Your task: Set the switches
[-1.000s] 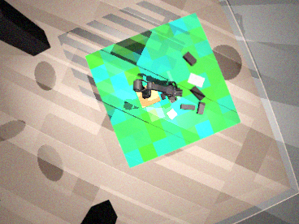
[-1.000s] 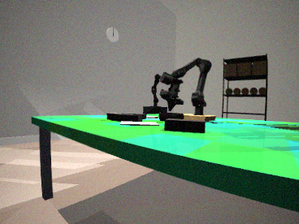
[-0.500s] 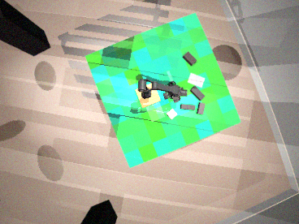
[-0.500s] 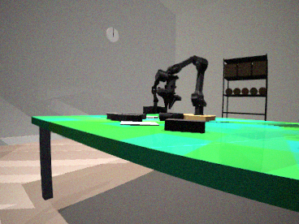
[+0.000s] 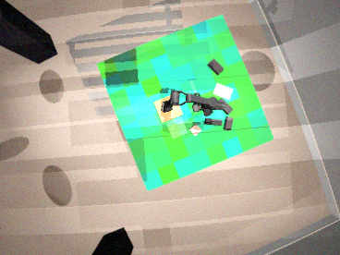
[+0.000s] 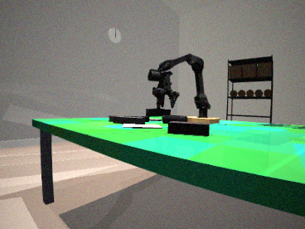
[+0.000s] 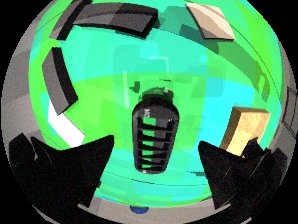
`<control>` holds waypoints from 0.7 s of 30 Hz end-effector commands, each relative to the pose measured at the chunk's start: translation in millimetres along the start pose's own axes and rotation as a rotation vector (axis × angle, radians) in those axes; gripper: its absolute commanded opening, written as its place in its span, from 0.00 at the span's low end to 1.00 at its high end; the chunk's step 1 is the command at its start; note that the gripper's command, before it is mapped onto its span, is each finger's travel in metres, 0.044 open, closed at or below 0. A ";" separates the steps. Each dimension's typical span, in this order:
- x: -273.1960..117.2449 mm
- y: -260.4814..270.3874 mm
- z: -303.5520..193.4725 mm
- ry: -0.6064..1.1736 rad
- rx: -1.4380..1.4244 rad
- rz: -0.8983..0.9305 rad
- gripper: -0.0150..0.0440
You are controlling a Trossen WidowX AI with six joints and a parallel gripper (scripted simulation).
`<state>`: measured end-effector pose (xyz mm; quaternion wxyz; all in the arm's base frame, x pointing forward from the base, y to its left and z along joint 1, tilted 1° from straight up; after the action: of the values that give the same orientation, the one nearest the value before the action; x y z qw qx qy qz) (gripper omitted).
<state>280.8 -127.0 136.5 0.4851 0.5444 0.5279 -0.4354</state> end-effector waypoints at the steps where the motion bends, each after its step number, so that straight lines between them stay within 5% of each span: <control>1: 3.7 2.1 1.1 0.013 -0.002 -0.013 1.00; 21: 35.9 2.7 7.2 0.015 -0.002 -0.016 1.00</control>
<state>286.0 -129.0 109.5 0.4820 0.5439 0.5313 -0.4354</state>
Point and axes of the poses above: the point midway between the two fingers, 35 mm back from their tips, its own x axis out along the fingers, its own y axis across the jaws, z = x × y, the point moved 4 cm from there along -x, back along the fingers, and after that the axes turned 9 degrees about -x, right-handed, at the moved point
